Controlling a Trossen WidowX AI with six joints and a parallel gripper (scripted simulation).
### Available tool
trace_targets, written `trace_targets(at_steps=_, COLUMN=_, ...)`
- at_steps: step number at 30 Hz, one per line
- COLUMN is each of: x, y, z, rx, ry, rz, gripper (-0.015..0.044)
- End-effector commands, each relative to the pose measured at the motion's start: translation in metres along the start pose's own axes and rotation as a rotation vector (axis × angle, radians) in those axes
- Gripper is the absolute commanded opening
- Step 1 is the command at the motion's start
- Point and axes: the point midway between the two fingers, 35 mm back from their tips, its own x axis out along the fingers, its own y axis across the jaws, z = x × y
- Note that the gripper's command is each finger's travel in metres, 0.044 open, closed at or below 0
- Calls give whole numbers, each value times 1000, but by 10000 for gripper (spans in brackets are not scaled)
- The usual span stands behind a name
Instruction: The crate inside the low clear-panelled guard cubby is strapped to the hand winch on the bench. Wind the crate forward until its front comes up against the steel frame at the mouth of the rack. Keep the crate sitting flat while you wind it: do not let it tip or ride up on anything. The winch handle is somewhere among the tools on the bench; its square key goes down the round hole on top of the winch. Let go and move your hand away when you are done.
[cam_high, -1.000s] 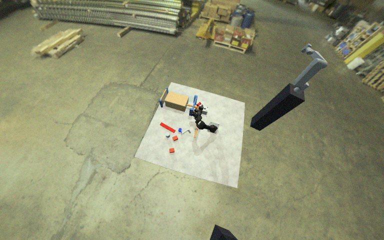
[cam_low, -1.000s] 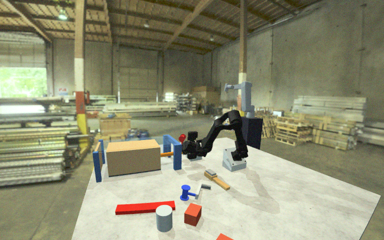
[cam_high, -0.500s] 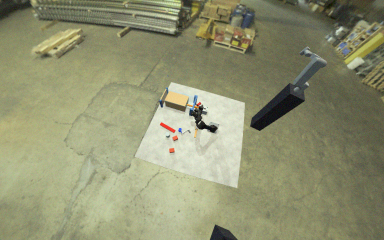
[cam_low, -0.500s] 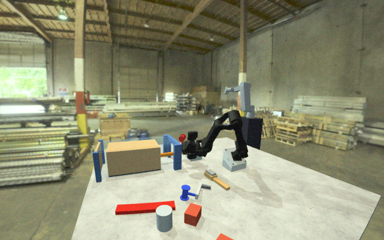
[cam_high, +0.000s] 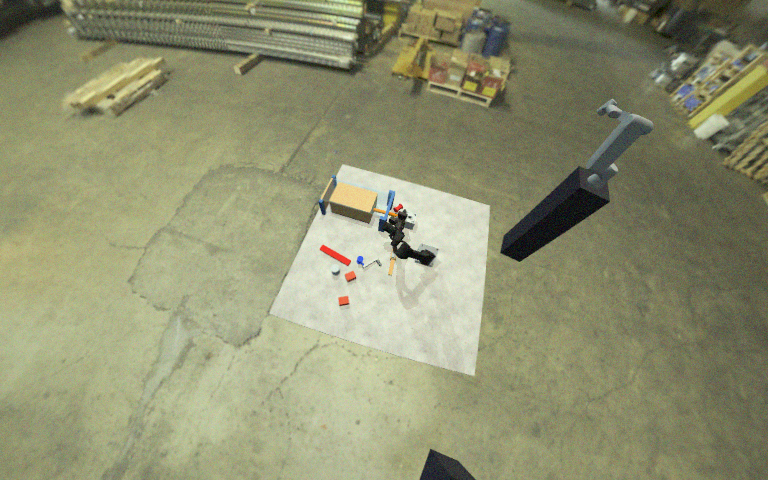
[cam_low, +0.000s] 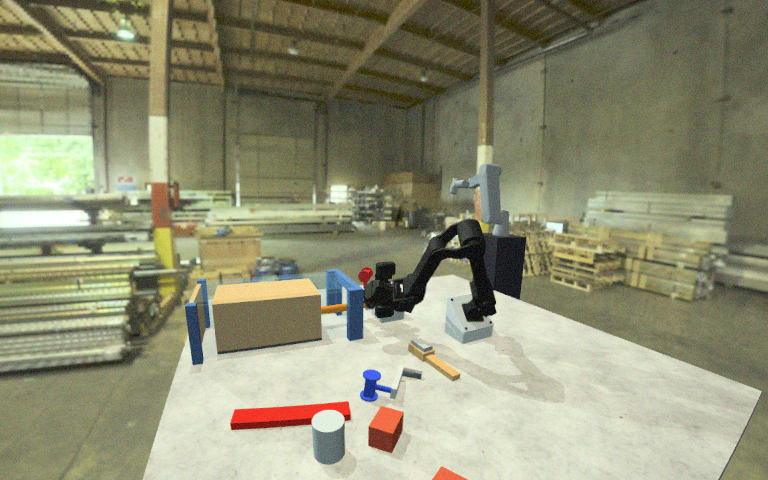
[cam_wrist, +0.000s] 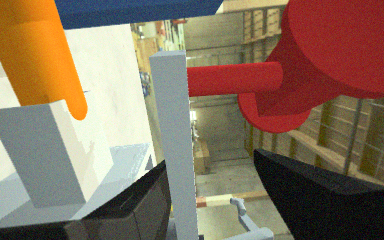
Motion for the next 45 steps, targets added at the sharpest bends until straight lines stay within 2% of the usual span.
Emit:
trace_targets(at_steps=1, x=0, y=-6, z=0, rx=6, ry=2, rz=-11, gripper=240)
trace_targets(at_steps=40, x=0, y=-3, z=0, rx=5, ry=-1, rz=-2, gripper=240)
trace_targets(at_steps=45, x=-29, y=0, z=5, rx=6, ry=0, rz=12, gripper=240)
